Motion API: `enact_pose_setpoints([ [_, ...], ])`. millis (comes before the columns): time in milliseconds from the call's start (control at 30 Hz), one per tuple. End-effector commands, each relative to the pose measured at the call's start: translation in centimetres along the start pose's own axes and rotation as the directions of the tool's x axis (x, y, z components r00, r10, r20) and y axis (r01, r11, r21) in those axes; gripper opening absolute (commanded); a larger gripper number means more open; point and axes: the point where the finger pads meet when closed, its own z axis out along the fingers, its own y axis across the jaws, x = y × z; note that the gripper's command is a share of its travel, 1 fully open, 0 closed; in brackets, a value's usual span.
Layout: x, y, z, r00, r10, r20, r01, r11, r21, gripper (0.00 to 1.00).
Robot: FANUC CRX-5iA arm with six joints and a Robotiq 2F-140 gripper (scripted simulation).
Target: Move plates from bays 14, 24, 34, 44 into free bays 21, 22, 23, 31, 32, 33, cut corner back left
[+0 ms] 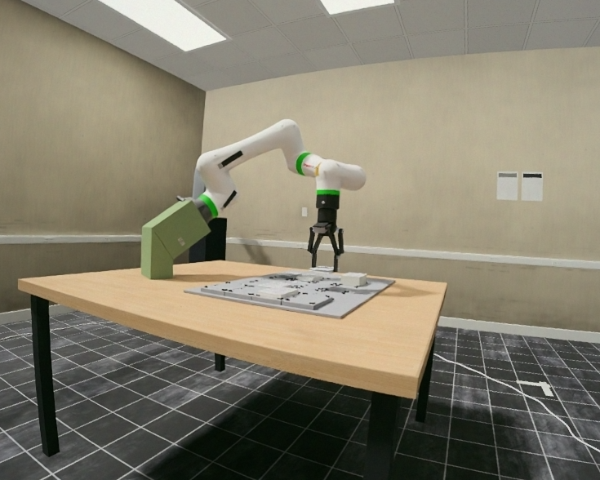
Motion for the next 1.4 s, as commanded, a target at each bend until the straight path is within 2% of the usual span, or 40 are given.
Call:
enact_pose_setpoints([
  [0, -0.7, 0.1, -0.1, 1.000, 0.000, -0.001, 0.000, 1.000, 0.002, 0.10],
  [1367, -9.8, 2.1, -0.1, 1.000, -0.001, -0.001, 0.001, 1.000, 0.002, 0.10],
])
